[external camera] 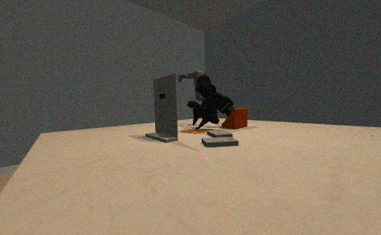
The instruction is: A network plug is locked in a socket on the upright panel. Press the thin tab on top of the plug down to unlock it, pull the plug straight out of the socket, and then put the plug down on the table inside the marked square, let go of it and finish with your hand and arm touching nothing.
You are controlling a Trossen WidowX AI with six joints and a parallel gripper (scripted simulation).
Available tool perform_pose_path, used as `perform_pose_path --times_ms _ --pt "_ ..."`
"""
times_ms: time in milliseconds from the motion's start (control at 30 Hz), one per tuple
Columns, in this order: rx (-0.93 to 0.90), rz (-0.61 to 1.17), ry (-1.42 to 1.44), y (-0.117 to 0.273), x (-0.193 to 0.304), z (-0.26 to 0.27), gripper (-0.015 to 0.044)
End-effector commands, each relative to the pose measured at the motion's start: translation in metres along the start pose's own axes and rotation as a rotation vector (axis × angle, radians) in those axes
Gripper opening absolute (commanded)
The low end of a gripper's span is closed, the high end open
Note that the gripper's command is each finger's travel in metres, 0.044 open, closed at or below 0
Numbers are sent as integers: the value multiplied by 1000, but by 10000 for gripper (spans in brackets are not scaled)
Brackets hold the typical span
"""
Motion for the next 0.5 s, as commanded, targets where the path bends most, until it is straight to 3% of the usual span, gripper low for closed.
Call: perform_pose_path --times_ms 0,467 --pt "-6 -3 -16 4 -1 3 156" --pt "-4 -1 -14 13 0 3 156"
Point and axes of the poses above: the point midway between the two fingers, 35 mm back from their tips, its own y axis back along the fingers, its own z axis across the jaws, x = y × z, the point moved 5 cm from there along y, back along the fingers, and after that the axes turned 13 degrees about y, right-handed, at the moved point
